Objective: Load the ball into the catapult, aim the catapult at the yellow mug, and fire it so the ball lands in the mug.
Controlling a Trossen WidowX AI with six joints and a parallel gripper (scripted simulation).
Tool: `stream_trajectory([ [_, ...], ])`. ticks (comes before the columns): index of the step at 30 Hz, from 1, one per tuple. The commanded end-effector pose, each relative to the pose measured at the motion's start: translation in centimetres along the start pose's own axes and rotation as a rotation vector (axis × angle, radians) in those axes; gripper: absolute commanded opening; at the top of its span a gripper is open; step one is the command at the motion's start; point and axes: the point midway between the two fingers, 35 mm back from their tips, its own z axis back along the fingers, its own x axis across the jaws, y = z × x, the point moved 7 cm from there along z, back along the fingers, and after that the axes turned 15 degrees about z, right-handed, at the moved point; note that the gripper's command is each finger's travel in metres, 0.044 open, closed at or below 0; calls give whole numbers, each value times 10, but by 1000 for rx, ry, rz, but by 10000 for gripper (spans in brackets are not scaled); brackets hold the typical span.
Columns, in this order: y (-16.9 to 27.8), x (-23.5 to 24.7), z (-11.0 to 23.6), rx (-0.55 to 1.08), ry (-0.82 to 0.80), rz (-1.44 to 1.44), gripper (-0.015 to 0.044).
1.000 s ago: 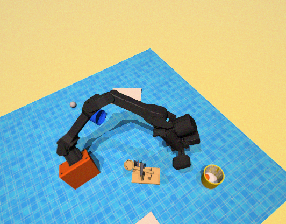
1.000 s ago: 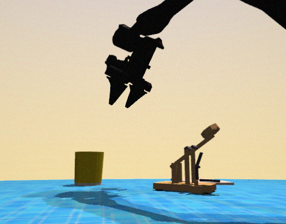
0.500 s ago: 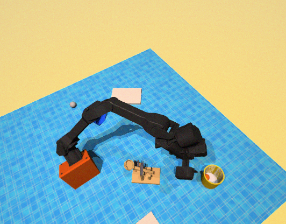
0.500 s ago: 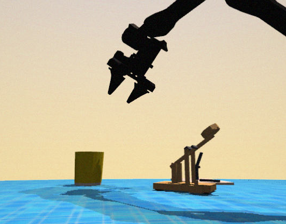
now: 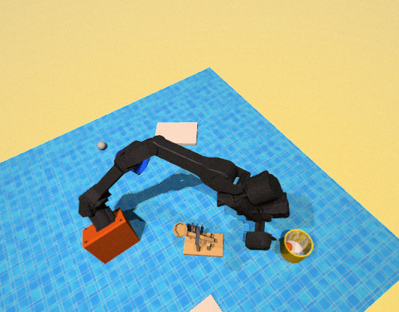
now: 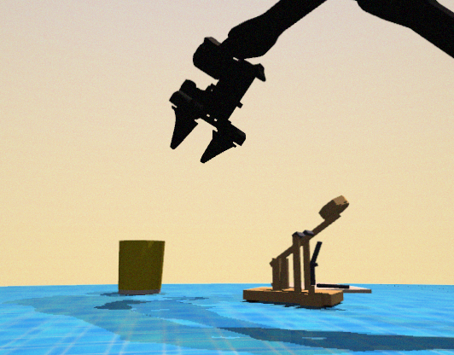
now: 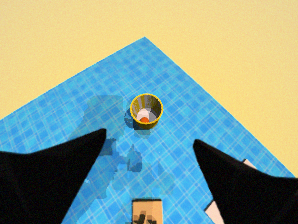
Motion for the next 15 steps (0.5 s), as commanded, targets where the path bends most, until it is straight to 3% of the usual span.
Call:
stream_trajectory([
  [1, -2, 1, 1, -7, -6, -1, 440],
  [15, 0, 0, 0, 0, 0, 0, 440],
])
